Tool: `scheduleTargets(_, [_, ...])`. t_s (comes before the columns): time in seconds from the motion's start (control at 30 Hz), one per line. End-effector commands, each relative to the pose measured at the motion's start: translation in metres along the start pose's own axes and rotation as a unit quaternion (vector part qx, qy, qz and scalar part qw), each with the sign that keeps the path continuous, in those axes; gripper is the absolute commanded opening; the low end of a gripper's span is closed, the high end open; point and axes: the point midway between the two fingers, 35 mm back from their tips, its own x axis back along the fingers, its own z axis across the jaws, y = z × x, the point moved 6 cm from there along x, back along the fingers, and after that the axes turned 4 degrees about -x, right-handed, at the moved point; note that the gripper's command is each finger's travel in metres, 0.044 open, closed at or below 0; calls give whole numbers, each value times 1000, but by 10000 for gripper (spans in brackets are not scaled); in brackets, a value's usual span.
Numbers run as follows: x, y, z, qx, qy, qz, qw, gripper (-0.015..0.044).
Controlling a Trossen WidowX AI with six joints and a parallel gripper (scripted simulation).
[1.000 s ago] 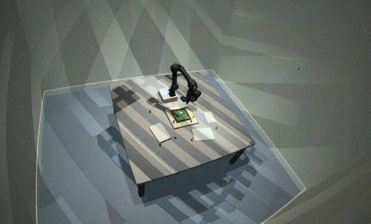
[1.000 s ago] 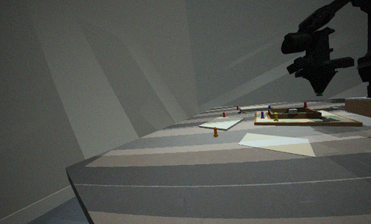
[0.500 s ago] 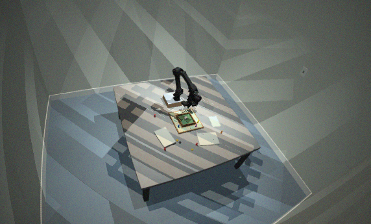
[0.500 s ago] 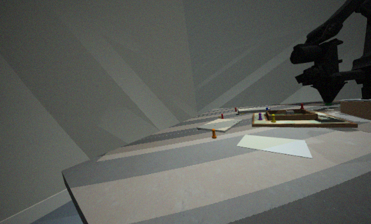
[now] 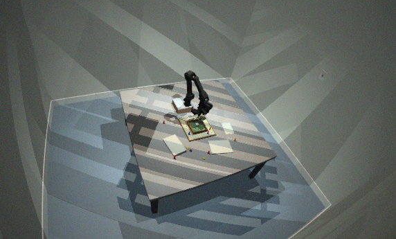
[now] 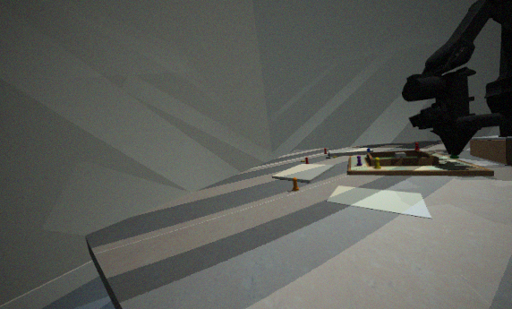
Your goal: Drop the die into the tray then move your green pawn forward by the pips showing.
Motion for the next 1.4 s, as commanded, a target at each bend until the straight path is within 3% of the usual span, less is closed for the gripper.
scheduleTargets(0.0, [-4,-1,0,2,0,3,1000,0])
scheduleTargets(0.33, [-19,-2,0,2,0,3,1000,0])
scheduleTargets(0.67, [-11,1,0,0,0,-1,1000,263])
scheduleTargets(0.8, [33,2,1,2,0,2,1000,368])
scheduleTargets(0.9, [36,1,0,2,0,2,1000,440])
scheduleTargets(1.0, [43,3,-6,-6,0,2,1000,440])
scheduleTargets(1.23, [115,-6,-66,-85,-4,2,996,440])
scheduleTargets(1.37, [112,-4,-63,-86,-2,-4,996,440])
